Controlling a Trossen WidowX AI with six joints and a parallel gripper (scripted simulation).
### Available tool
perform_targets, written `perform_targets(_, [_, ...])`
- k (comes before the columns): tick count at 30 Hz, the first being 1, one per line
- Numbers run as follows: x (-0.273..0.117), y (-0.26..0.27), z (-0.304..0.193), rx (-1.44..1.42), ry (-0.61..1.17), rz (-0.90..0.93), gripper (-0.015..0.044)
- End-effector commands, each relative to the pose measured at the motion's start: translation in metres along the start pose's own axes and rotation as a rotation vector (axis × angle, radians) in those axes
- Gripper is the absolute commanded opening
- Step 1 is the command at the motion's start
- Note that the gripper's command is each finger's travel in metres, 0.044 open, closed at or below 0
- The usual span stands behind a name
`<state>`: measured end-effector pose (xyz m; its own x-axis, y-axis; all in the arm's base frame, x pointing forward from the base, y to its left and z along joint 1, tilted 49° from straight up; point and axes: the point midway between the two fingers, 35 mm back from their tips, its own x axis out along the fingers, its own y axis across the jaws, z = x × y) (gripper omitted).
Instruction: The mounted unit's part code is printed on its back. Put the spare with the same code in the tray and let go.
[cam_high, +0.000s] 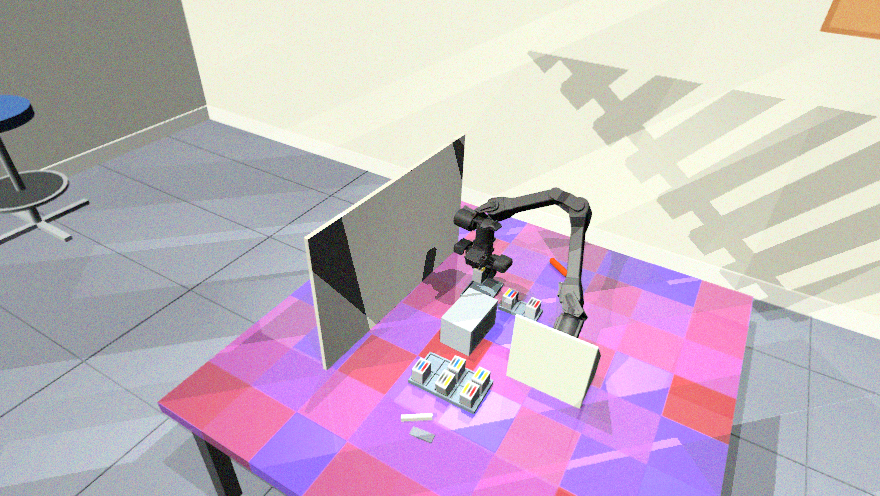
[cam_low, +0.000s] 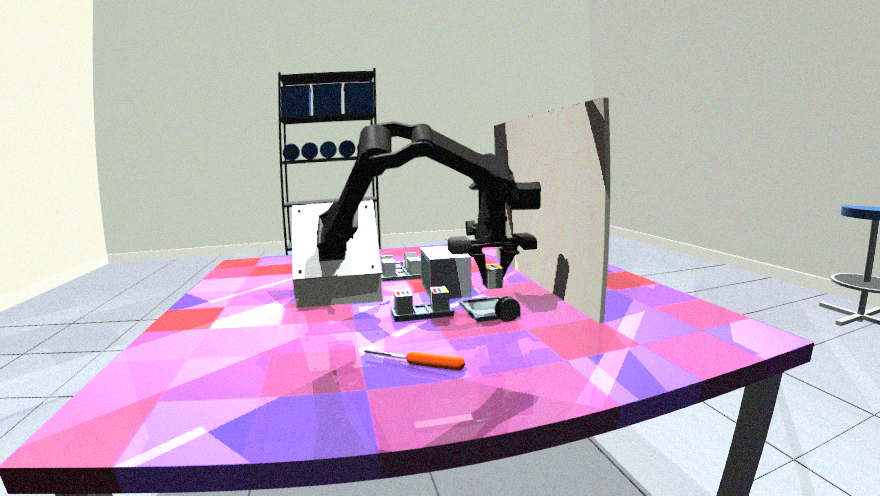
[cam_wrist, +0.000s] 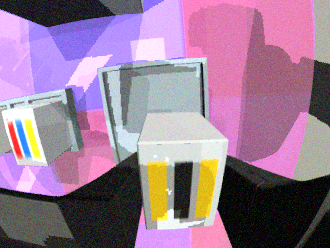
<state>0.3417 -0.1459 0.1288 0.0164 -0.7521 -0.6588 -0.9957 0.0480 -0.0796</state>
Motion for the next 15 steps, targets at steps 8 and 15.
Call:
perform_targets(8, [0.011, 0.003, 0.000, -0.006, 0.003, 0.004, 0.0000])
perform_targets(15, [0.017, 0.004, -0.001, -0.006, 0.005, 0.003, 0.0000])
